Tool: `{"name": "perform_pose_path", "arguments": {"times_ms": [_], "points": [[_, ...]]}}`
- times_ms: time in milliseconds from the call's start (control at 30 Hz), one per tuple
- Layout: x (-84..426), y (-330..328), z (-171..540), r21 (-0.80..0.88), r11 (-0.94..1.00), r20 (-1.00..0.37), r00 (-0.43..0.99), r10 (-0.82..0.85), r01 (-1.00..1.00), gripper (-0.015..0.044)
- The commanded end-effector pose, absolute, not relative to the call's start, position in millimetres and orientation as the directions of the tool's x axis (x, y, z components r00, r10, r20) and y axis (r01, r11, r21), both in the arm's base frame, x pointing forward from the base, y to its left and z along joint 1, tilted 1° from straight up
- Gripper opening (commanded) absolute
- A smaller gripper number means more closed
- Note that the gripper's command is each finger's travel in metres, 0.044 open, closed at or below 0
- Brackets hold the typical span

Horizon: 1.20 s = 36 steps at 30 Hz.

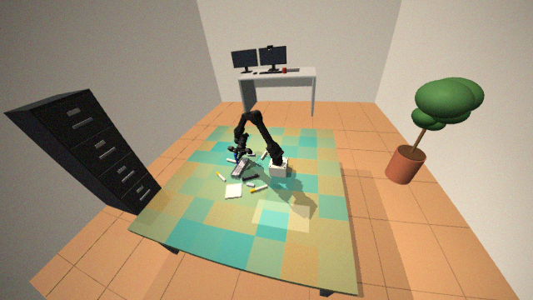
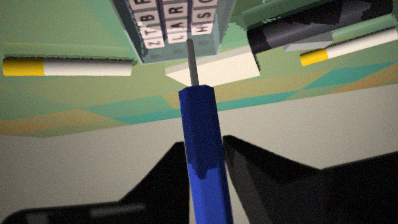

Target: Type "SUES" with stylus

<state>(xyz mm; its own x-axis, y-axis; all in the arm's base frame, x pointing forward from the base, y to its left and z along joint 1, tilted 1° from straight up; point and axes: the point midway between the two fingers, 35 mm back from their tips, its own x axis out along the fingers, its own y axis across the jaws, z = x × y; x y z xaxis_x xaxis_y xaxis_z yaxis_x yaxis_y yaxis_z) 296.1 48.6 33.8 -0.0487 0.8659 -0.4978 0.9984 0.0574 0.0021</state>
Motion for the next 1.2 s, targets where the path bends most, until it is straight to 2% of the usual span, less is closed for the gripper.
{"name": "perform_pose_path", "arguments": {"times_ms": [0, 500, 600, 700, 1167], "points": [[298.1, 47.9, 37.8, 0.014, 0.058, -0.503, -0.043, 0.863, 0.998, 0.0081], [296.7, 48.4, 35.4, 0.007, 0.057, -0.499, -0.046, 0.865, 0.998, 0.0085], [296.7, 48.4, 35.4, 0.007, 0.057, -0.499, -0.046, 0.865, 0.998, 0.0065], [294.6, 43.9, 35.9, 0.007, 0.057, -0.501, -0.046, 0.864, 0.998, 0.0], [280.6, 18.2, 31.3, 0.012, 0.058, -0.505, -0.044, 0.862, 0.998, 0.0]]}}
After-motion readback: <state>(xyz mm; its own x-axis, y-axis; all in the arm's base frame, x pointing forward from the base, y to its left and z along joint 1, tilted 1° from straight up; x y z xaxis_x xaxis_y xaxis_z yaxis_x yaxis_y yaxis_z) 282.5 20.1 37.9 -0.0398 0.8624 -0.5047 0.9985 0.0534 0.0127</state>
